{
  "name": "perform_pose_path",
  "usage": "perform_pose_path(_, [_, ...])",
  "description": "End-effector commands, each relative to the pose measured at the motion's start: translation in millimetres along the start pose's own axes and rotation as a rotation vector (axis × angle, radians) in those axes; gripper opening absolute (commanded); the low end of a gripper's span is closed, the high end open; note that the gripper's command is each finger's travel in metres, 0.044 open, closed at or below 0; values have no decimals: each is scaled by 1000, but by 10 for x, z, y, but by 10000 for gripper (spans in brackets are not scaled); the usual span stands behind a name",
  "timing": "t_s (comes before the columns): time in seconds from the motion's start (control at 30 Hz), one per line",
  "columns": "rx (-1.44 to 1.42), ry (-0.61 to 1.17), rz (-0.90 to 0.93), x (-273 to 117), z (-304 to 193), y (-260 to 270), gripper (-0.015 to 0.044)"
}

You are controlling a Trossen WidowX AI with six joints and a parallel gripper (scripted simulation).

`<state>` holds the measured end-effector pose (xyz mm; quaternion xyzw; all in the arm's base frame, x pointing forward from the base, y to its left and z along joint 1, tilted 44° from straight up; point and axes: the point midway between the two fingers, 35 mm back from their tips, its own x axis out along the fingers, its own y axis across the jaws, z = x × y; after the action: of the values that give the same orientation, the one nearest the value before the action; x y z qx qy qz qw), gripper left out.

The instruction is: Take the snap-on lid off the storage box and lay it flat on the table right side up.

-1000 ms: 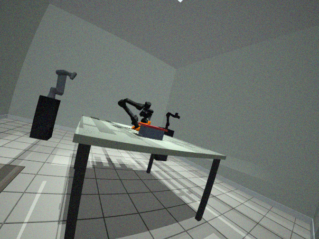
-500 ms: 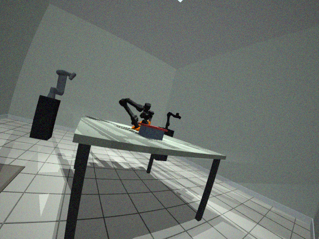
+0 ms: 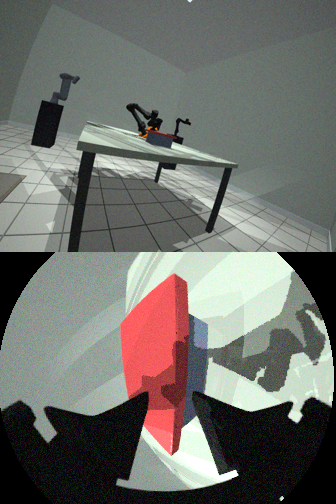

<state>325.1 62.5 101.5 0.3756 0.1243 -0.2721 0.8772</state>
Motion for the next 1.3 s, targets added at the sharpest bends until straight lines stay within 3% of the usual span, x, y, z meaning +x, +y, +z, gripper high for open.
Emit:
perform_pose_path(0.0, [-9, 1, -1, 60, 0, -22, 235])
perform_pose_path(0.1, [-10, 0, 0, 85, 5, -24, 235])
perform_pose_path(0.2, [-10, 0, 0, 85, 5, -24, 156])
perform_pose_path(0.53, [-10, 0, 0, 85, 5, -24, 90])
perform_pose_path(0.67, [-10, 0, 0, 85, 5, -24, 0])
perform_pose_path(1.27, [-5, -3, 0, 60, 10, 5, 0])
